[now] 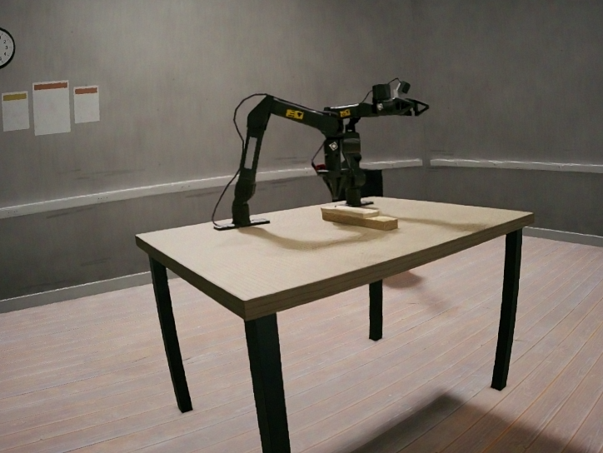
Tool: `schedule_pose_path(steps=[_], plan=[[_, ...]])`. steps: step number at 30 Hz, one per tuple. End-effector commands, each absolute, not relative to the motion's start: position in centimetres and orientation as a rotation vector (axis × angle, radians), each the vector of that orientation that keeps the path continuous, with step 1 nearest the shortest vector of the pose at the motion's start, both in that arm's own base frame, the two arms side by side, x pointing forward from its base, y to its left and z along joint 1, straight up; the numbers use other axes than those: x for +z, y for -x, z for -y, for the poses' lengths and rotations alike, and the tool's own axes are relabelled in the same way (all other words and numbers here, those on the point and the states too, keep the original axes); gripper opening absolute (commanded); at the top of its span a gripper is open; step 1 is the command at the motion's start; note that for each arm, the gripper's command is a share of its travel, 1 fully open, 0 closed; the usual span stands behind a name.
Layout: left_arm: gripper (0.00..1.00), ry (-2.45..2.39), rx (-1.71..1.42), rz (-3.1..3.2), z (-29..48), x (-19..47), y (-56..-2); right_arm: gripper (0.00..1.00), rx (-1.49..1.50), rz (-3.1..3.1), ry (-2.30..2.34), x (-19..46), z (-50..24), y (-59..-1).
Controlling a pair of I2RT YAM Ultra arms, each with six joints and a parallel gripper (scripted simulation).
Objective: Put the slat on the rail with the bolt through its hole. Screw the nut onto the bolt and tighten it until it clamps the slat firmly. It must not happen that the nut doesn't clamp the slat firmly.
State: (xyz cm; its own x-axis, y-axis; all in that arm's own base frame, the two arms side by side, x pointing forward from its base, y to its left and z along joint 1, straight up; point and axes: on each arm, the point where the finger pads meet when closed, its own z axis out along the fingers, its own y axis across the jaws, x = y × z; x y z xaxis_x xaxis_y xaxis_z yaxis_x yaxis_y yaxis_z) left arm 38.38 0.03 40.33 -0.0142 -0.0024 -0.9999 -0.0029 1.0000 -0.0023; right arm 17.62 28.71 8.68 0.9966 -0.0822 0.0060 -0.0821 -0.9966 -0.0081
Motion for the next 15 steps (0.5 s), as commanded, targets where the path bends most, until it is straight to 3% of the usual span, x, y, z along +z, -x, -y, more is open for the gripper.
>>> schedule_pose_path(steps=[1, 15], plan=[[1.00, 0.000, 0.000, -1.558, -0.10, 41.19, -38.06, 0.12, 0.007, -0.081, 3.138, 9.22, -29.01, -17.47], [1.00, 0.000, 0.000, -1.558, -0.10, 41.19, -38.06, 0.12, -0.001, -0.090, 3.134, 9.41, -28.94, -17.63]])
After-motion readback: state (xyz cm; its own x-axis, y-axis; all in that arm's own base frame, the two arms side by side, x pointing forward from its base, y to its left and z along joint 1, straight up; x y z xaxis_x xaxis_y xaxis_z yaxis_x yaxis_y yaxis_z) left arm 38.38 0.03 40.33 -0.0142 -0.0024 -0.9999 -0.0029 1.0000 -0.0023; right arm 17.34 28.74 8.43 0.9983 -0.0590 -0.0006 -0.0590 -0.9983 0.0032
